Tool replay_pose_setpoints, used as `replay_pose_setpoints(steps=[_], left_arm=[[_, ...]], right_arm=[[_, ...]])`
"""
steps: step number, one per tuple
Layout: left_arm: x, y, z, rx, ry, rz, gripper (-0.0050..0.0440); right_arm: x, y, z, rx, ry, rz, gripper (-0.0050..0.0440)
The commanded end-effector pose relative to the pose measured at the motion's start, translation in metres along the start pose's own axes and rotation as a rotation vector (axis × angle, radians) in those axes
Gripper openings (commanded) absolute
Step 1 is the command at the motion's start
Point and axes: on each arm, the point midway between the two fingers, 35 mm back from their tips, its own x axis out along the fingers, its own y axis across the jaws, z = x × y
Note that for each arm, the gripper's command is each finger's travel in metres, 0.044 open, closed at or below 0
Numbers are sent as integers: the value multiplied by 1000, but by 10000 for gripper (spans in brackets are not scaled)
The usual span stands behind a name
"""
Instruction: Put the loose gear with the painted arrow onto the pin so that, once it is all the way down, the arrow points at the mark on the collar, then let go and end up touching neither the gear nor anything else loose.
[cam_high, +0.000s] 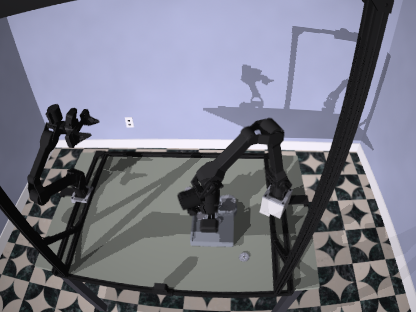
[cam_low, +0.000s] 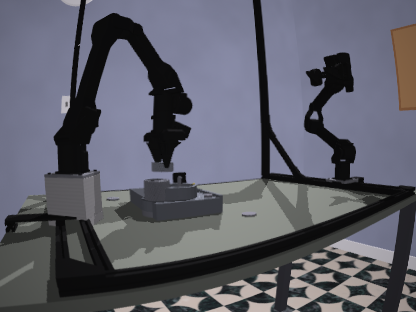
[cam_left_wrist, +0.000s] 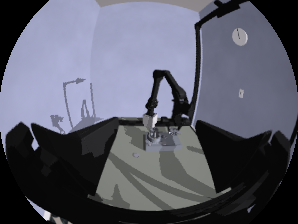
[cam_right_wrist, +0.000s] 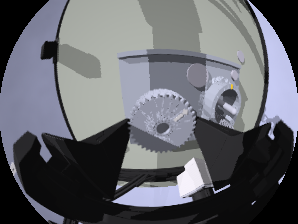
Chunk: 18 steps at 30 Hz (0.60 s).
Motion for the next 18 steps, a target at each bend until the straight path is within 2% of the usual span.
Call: replay_pose_setpoints(steps=[1, 9, 18], left_arm=[[0, 0, 0, 1, 0, -3, 400], [0, 0, 0, 1, 0, -3, 400], [0, 0, 0, 1, 0, -3, 400]], right_arm=[[-8, 2, 4, -4, -25, 12, 0], [-8, 0, 5, 4, -25, 13, 0], [-8, -33, 8, 106, -24, 14, 0]])
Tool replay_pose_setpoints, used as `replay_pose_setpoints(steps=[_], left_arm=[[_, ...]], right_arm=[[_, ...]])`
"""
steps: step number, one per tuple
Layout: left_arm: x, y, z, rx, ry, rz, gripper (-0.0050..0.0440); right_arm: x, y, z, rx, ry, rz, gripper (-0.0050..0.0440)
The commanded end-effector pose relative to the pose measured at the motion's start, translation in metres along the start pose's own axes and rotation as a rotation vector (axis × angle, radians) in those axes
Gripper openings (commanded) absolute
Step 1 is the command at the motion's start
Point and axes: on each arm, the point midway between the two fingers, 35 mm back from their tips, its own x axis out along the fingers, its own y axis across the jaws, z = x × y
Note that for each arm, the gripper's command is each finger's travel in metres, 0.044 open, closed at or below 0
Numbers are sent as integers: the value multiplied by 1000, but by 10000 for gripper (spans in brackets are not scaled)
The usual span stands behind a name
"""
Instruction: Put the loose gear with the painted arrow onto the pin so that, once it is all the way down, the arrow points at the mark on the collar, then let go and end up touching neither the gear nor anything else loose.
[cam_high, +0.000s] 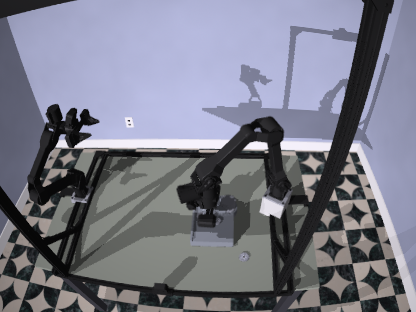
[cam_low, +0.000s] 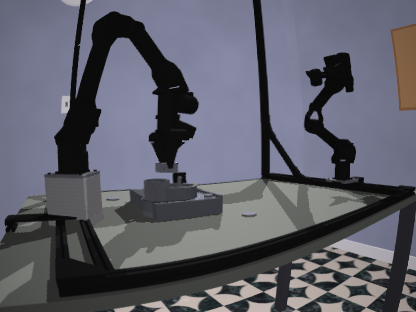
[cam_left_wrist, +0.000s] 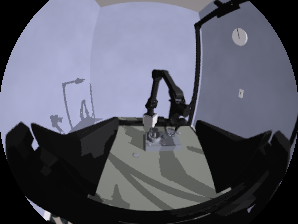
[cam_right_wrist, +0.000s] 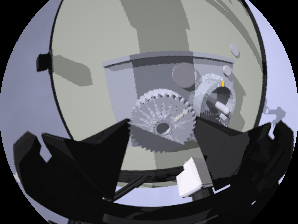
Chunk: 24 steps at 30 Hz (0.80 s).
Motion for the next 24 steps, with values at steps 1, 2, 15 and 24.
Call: replay_pose_setpoints(steps=[1, 2, 15, 24], left_arm=[[0, 0, 0, 1, 0, -2, 400], [0, 0, 0, 1, 0, -2, 400], [0, 0, 0, 1, 0, -2, 400], [0, 0, 0, 1, 0, -2, 400]], right_arm=[[-8, -16, 5, 48, -27, 15, 0], [-8, -20, 5, 60, -27, 15, 0], [-8, -61, 5, 193, -26, 17, 0], [-7, -88, 2, 281, -25, 18, 0]])
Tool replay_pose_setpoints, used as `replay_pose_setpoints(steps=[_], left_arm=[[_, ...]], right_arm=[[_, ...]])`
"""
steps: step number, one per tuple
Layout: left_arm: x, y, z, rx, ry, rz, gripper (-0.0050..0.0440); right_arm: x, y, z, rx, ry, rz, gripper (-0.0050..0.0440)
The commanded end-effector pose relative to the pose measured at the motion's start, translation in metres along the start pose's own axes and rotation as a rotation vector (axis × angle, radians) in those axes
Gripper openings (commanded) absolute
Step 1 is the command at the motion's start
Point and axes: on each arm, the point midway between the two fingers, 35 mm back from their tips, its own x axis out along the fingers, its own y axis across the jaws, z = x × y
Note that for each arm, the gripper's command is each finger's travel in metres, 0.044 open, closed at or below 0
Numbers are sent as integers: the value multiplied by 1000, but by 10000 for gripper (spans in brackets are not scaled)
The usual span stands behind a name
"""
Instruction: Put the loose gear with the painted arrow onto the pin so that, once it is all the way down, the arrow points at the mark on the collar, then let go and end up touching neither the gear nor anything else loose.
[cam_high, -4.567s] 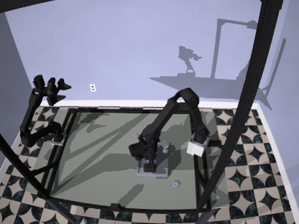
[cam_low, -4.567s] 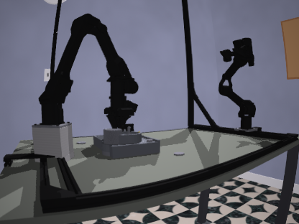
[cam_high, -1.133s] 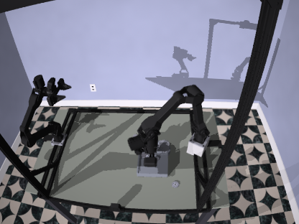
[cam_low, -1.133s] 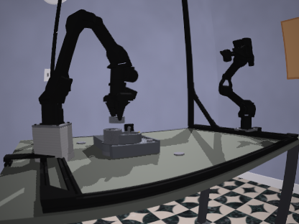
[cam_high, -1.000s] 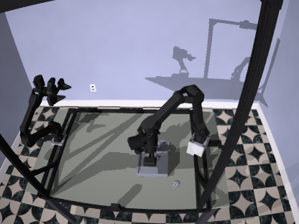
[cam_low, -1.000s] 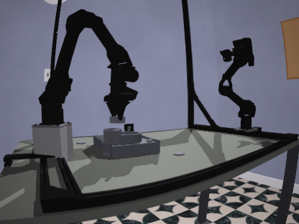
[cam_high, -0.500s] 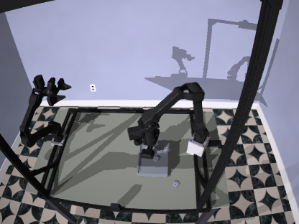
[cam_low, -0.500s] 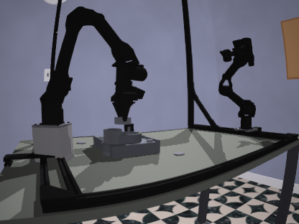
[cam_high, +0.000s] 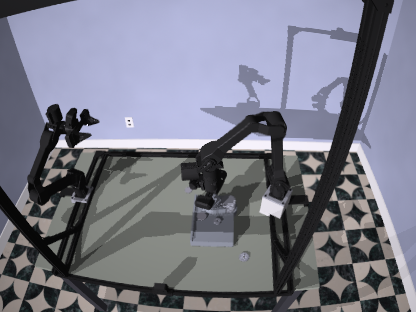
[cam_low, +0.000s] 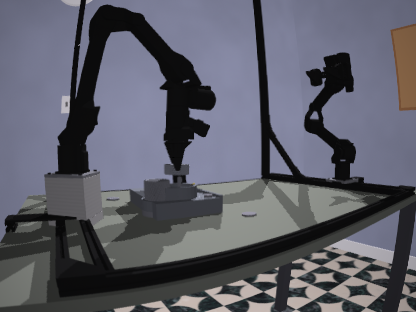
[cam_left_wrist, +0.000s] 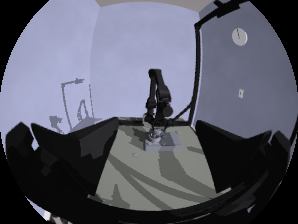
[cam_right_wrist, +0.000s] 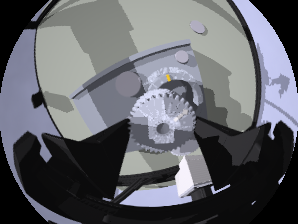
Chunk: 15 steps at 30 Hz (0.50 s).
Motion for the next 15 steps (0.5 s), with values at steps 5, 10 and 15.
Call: replay_pose_setpoints(steps=[5, 10, 15], left_arm=[[0, 0, 0, 1, 0, -1, 400], [0, 0, 0, 1, 0, -1, 400], [0, 0, 0, 1, 0, -1, 400]], right_arm=[[-6, -24, 4, 80, -24, 16, 0], [-6, -25, 4, 82, -24, 16, 0], [-4, -25, 4, 82, -24, 16, 0]])
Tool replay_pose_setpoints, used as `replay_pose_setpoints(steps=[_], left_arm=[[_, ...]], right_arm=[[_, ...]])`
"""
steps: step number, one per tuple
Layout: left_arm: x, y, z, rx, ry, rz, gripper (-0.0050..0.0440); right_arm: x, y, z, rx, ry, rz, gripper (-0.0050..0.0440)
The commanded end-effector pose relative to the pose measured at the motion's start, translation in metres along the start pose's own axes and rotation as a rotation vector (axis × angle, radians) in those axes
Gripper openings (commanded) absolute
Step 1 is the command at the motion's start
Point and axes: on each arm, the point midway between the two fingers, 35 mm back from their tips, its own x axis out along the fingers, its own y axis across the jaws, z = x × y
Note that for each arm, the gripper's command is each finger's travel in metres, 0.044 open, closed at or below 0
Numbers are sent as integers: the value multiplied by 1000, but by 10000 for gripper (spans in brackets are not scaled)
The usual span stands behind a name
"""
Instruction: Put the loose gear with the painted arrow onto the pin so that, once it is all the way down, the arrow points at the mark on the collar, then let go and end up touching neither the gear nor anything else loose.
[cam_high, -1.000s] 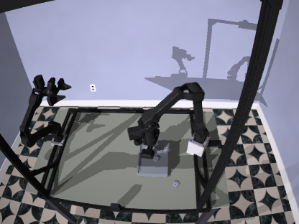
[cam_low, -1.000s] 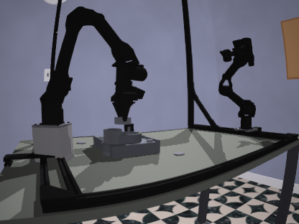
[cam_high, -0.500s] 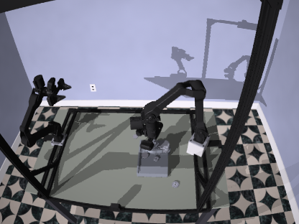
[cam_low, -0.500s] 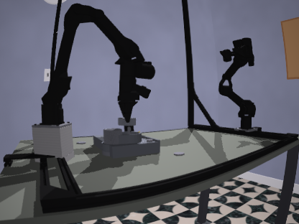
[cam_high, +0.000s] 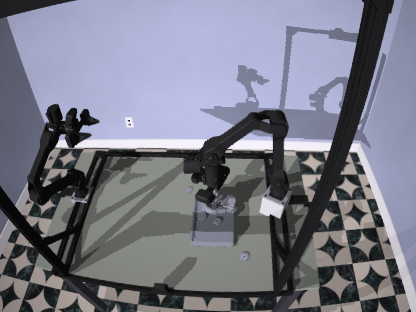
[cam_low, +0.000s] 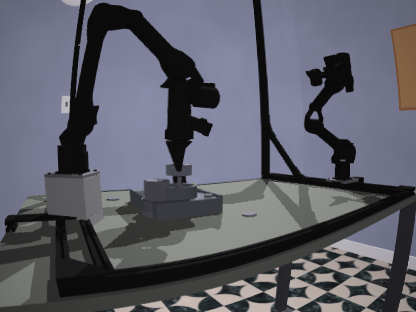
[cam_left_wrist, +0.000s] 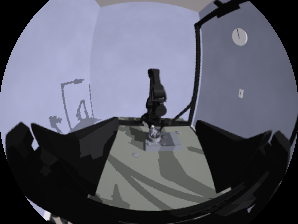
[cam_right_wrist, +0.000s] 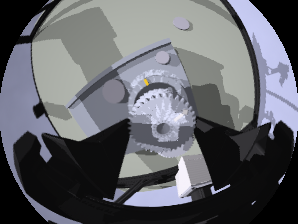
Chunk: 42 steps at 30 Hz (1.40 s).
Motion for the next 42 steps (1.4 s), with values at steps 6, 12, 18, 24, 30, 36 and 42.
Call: replay_pose_setpoints(steps=[6, 12, 18, 24, 30, 36, 42], left_arm=[[0, 0, 0, 1, 0, -1, 400], [0, 0, 0, 1, 0, -1, 400], [0, 0, 0, 1, 0, -1, 400], [0, 0, 0, 1, 0, -1, 400], [0, 0, 0, 1, 0, -1, 400], [0, 0, 0, 1, 0, -1, 400], [0, 0, 0, 1, 0, -1, 400]], right_arm=[[6, 0, 1, -3, -16, 10, 0], [10, 0, 1, -3, -16, 10, 0], [10, 0, 1, -5, -16, 10, 0], [11, 0, 1, -32, -16, 10, 0], [13, 0, 1, -60, -16, 9, 0], [14, 0, 1, -79, -17, 9, 0], [16, 0, 1, -108, -17, 9, 0]])
